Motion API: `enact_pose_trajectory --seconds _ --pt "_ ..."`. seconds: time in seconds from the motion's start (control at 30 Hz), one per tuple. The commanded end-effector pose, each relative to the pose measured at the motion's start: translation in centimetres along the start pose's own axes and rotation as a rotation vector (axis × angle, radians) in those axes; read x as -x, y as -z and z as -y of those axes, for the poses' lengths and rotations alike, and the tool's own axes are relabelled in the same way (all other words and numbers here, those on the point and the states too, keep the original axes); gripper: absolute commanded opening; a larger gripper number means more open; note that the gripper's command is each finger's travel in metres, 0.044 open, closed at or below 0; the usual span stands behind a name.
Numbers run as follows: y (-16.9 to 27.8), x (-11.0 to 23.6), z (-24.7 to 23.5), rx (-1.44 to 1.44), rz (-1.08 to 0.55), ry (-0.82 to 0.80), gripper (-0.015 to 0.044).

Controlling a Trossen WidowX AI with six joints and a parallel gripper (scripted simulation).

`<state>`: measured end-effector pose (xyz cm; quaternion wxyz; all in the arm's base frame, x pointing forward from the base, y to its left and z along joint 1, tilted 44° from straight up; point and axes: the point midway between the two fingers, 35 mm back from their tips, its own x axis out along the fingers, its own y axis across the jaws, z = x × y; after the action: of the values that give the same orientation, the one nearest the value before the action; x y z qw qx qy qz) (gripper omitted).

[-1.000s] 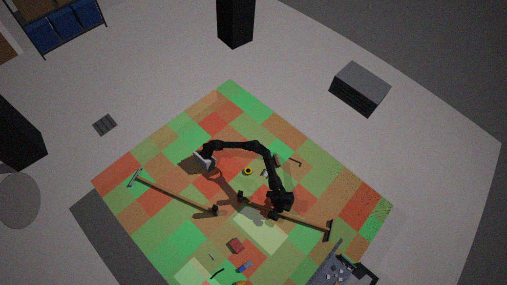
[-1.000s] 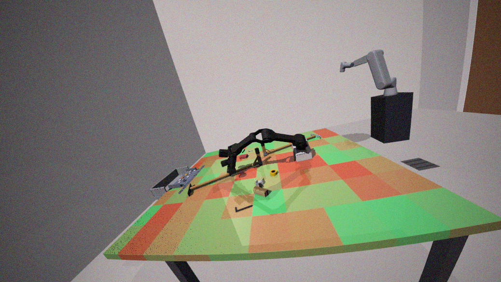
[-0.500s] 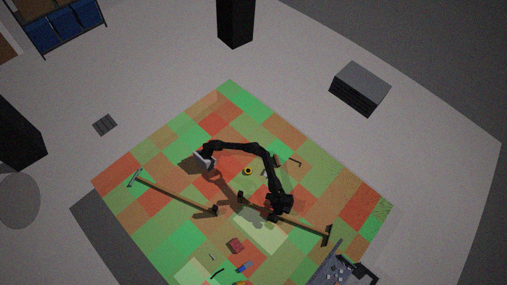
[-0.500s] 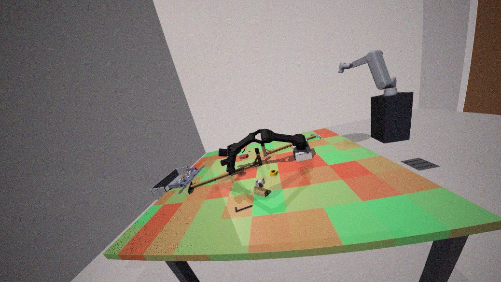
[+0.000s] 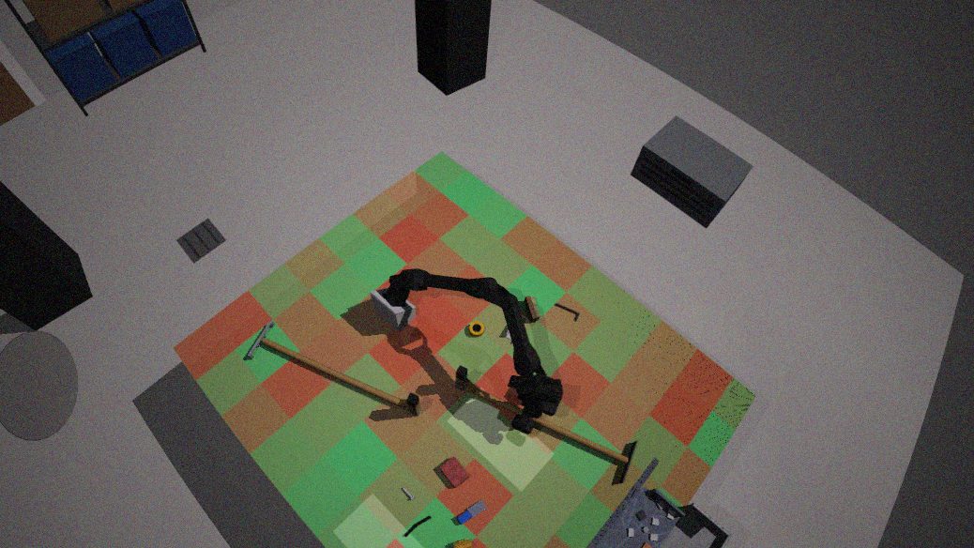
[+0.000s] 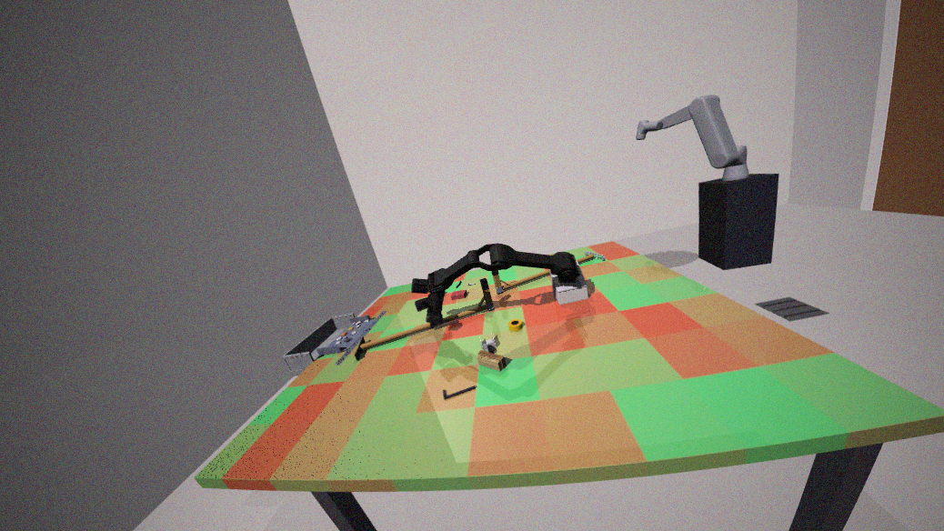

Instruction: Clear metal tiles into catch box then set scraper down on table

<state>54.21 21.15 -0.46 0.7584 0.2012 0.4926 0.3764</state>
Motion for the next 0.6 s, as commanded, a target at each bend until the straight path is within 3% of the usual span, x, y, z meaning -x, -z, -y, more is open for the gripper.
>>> enact_pose_trajectory --seconds 0.0,0.57 --pt "0.1 -0.2 0.6 0.001 -0.004 0.001 0.0" --pt "0.0 -0.2 2.3 0.001 -0.003 0.001 0.0"
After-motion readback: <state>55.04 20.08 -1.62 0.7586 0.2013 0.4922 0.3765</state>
